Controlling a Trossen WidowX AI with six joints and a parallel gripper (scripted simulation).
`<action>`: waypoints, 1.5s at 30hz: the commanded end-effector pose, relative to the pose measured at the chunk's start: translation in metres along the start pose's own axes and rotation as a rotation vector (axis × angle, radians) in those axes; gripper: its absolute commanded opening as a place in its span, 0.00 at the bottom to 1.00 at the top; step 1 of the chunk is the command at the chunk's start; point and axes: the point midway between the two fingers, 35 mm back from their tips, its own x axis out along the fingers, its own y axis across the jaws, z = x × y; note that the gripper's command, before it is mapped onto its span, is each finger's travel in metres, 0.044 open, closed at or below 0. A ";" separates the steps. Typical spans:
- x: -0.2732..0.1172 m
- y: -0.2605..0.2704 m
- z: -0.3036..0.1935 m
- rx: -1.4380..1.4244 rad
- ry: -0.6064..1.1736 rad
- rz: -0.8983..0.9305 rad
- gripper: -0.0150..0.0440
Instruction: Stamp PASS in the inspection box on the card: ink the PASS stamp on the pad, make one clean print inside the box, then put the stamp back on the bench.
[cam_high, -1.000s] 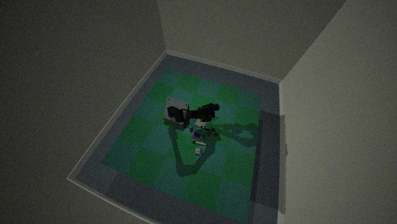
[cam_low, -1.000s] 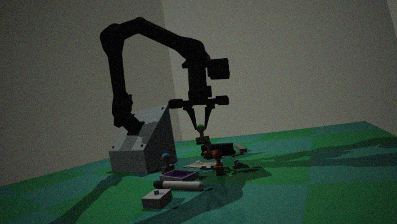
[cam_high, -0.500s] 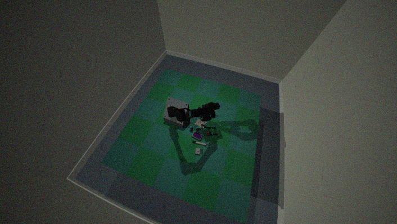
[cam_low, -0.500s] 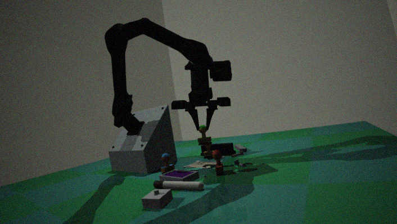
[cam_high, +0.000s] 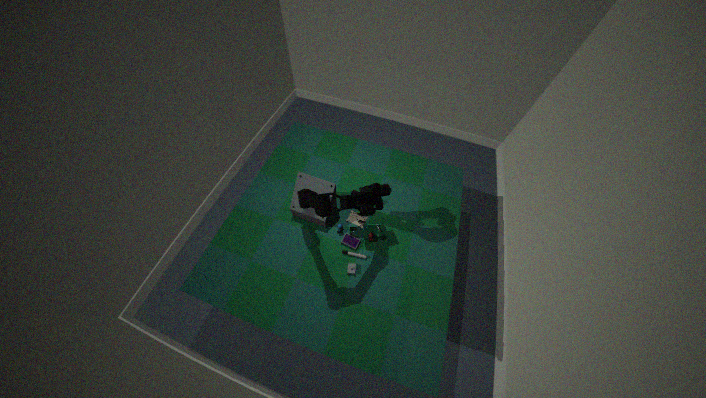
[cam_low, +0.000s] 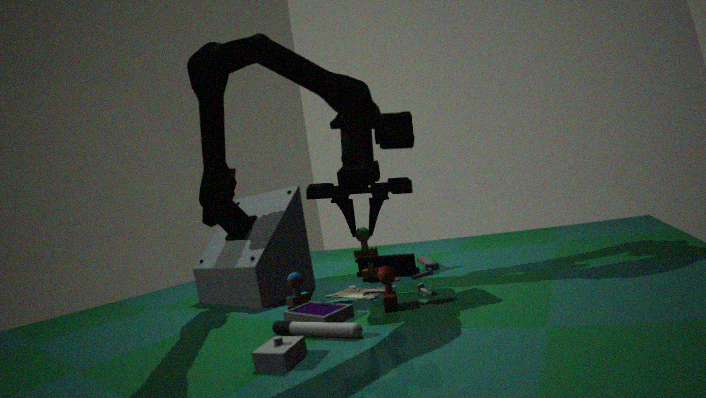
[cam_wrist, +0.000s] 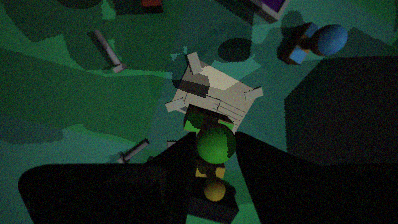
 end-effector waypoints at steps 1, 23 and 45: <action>0.003 0.000 0.000 -0.007 -0.004 -0.001 0.25; 0.018 0.001 0.000 -0.007 -0.007 -0.001 0.25; 0.033 0.003 0.000 -0.007 -0.011 -0.002 0.25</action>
